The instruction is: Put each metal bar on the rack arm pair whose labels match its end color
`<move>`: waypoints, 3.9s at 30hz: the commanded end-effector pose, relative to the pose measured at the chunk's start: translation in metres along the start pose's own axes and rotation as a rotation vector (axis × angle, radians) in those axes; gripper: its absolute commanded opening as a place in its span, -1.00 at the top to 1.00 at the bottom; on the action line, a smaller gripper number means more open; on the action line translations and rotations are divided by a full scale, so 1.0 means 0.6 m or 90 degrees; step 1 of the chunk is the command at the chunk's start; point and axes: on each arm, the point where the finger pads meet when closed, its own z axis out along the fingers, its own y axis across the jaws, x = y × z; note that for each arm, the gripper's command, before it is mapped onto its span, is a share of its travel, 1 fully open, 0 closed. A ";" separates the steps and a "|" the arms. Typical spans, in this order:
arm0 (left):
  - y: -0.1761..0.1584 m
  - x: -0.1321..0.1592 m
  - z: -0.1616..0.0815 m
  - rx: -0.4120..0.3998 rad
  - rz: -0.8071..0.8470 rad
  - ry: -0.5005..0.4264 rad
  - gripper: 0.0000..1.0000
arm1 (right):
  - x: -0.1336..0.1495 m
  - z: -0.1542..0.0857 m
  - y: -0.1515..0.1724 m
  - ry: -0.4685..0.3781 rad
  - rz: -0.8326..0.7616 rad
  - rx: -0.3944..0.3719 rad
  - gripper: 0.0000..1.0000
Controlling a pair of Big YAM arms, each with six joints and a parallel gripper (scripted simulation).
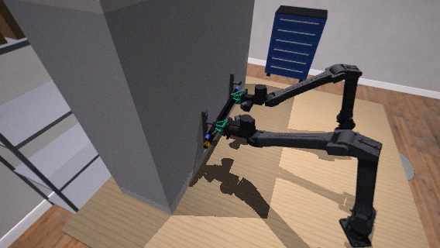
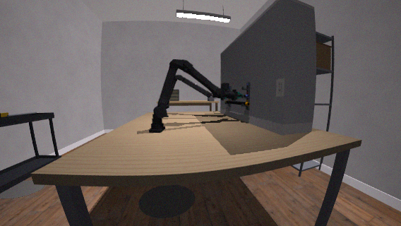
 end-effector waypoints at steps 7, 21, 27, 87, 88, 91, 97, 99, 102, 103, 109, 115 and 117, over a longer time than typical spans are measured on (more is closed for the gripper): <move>0.148 0.002 0.011 -0.079 -0.030 0.004 1.00 | 0.013 0.005 -0.148 0.007 0.029 0.076 1.00; 0.148 0.001 0.010 -0.079 -0.030 0.004 1.00 | 0.014 0.002 -0.150 0.007 0.029 0.076 1.00; 0.148 0.000 0.010 -0.079 -0.030 0.004 1.00 | 0.014 0.001 -0.150 0.007 0.029 0.076 1.00; 0.207 -0.008 -0.030 -0.079 -0.030 0.004 1.00 | 0.023 -0.049 -0.212 0.007 0.029 0.075 1.00; 0.209 -0.008 -0.031 -0.079 -0.030 0.004 1.00 | 0.024 -0.050 -0.214 0.007 0.029 0.075 1.00; 0.218 -0.008 -0.036 -0.079 -0.030 0.004 1.00 | 0.024 -0.055 -0.220 0.007 0.029 0.075 1.00; 0.221 -0.009 -0.040 -0.079 -0.030 0.004 1.00 | 0.025 -0.060 -0.219 0.007 0.029 0.075 1.00; 0.221 -0.009 -0.042 -0.079 -0.030 0.004 1.00 | 0.025 -0.064 -0.219 0.007 0.029 0.075 1.00; 0.221 -0.009 -0.045 -0.079 -0.030 0.004 1.00 | 0.025 -0.068 -0.219 0.007 0.029 0.075 1.00; 0.221 -0.009 -0.046 -0.079 -0.030 0.004 1.00 | 0.025 -0.070 -0.219 0.007 0.029 0.075 1.00; 0.224 -0.010 -0.054 -0.079 -0.030 0.004 1.00 | 0.025 -0.080 -0.219 0.007 0.029 0.075 1.00; 0.224 -0.010 -0.058 -0.079 -0.030 0.004 1.00 | 0.025 -0.085 -0.217 0.007 0.029 0.075 1.00; 0.224 -0.009 -0.058 -0.079 -0.030 0.004 1.00 | 0.024 -0.085 -0.214 0.007 0.029 0.075 1.00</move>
